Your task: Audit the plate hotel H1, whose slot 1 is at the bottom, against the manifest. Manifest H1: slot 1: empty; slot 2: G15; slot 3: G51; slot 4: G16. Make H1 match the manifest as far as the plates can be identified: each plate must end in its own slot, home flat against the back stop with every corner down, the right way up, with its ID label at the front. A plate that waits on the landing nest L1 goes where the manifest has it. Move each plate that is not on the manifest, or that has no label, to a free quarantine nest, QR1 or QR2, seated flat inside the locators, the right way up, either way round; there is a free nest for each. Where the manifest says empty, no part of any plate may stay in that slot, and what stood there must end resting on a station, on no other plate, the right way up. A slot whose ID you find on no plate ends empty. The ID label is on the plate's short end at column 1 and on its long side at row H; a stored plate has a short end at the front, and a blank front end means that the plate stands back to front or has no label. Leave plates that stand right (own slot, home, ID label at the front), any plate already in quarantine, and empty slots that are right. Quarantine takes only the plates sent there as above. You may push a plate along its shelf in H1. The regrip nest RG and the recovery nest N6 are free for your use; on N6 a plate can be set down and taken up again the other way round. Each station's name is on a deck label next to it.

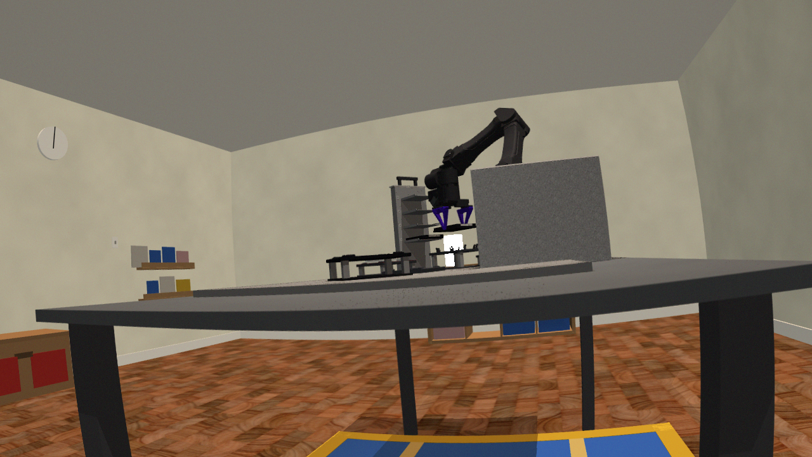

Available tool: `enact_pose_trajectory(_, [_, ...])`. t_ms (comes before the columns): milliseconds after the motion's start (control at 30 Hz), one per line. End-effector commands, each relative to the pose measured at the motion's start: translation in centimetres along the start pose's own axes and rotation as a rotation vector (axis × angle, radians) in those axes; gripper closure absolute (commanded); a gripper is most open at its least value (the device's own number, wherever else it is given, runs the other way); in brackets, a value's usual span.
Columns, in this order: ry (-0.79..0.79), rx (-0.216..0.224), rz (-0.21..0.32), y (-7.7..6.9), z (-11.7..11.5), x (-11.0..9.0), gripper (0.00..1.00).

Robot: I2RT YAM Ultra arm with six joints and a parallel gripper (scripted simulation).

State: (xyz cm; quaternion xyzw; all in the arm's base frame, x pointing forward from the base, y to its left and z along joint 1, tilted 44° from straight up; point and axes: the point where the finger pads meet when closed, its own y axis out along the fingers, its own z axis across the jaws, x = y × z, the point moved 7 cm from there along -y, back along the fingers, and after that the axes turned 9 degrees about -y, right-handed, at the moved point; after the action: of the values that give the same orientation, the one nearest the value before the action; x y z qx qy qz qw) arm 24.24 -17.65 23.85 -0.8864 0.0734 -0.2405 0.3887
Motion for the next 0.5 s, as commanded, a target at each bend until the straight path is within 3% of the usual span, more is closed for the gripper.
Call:
enact_pose_trajectory(0, [0.002, 0.001, -0.01, -0.25, -0.08, 0.07, 0.14])
enact_pose_trajectory(467, [0.002, 0.001, -0.01, -0.11, -0.12, -0.11, 0.14])
